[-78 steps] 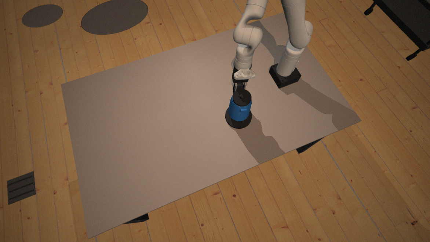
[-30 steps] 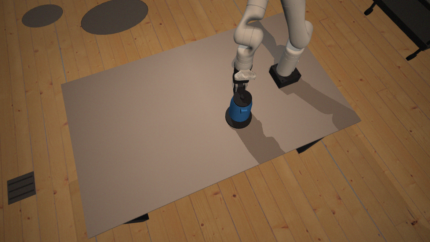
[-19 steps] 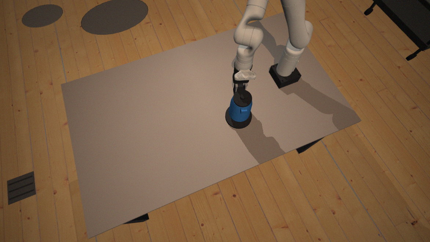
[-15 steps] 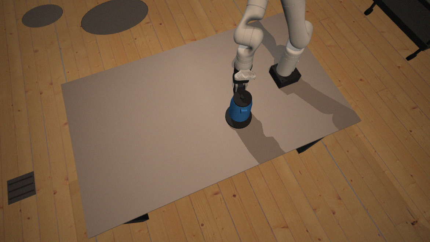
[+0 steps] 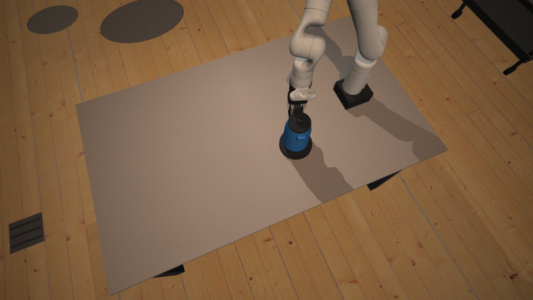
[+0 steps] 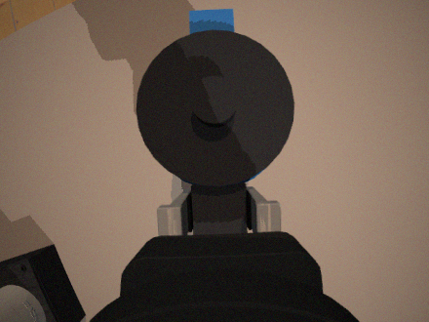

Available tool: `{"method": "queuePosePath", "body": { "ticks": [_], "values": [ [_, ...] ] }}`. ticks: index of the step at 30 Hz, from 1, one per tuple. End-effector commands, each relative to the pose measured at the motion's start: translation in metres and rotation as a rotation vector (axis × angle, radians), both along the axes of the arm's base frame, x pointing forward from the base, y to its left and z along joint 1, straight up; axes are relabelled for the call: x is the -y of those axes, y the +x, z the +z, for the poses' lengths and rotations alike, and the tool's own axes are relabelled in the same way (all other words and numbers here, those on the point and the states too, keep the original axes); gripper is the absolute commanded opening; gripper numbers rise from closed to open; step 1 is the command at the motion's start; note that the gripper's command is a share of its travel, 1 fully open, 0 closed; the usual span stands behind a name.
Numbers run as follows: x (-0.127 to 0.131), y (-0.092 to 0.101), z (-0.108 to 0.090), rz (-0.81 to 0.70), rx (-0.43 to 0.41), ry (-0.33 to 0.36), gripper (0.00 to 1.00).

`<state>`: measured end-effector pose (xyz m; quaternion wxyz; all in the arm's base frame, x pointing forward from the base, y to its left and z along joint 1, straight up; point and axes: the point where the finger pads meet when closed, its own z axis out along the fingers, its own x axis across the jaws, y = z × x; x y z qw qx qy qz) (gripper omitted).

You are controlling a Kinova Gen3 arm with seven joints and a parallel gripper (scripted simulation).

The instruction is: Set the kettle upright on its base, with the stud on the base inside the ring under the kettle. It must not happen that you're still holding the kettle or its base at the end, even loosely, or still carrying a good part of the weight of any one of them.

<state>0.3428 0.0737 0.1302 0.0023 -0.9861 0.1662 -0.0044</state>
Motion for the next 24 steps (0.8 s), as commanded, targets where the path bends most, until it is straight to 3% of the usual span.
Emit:
{"method": "queuePosePath", "body": {
  "ticks": [1, 24],
  "values": [
    [-0.0024, -0.0020, -0.0053, 0.007, -0.005, 0.003, 0.00],
    [-0.0025, -0.0019, -0.0128, 0.007, -0.005, 0.003, 0.00]
  ]
}}
